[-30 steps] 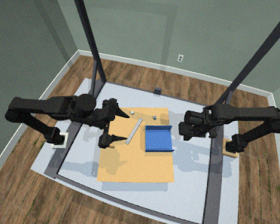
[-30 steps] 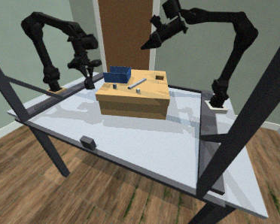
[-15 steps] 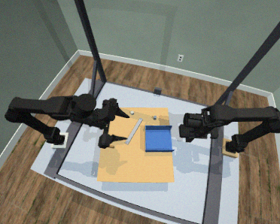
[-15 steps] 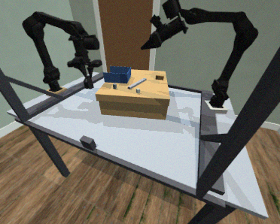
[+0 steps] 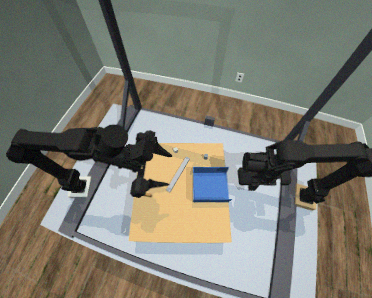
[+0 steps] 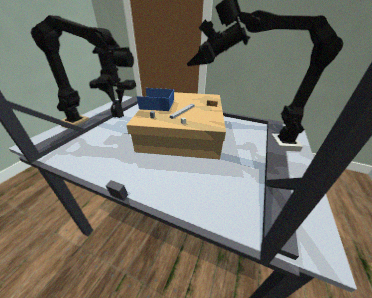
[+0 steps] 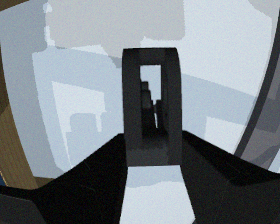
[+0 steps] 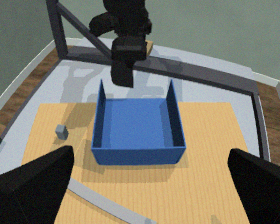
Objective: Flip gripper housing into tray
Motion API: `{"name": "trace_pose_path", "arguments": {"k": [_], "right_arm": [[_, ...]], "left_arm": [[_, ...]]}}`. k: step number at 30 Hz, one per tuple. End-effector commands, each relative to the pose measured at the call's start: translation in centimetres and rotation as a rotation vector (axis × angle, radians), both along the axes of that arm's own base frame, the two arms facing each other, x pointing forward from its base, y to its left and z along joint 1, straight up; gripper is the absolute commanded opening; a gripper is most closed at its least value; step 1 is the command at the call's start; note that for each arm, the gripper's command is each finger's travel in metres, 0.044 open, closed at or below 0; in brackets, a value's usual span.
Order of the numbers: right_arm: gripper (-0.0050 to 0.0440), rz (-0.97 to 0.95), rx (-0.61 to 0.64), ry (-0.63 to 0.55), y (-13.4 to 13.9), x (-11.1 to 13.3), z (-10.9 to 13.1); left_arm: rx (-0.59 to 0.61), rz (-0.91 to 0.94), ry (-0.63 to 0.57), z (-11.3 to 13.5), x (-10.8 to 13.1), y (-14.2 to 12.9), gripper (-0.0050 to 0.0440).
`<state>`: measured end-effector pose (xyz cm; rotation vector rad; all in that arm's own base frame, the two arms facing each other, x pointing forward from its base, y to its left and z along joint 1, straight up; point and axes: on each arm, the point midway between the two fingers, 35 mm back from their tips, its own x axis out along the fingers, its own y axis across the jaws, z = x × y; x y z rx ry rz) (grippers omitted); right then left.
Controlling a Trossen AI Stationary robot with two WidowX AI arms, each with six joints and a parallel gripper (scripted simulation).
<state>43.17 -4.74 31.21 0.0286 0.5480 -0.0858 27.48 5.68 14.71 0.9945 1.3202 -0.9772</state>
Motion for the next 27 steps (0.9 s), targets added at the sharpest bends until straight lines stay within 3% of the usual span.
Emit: {"name": "trace_pose_path", "arguments": {"k": [1, 12, 27], "right_arm": [[0.0437, 0.000, -0.008, -0.030, 0.03, -0.34, 1.35], [0.0437, 0.000, -0.008, -0.030, 0.03, -0.34, 1.35], [0.0437, 0.000, -0.008, -0.030, 0.03, -0.34, 1.35]], "left_arm": [[0.005, 0.008, -0.007, 0.51, 0.06, 0.21, 0.0114], [0.004, 0.021, -0.004, 0.52, 0.01, 0.24, 0.0114], [0.000, 0.244, -0.004, 0.52, -0.01, 0.23, 0.0114]]}}
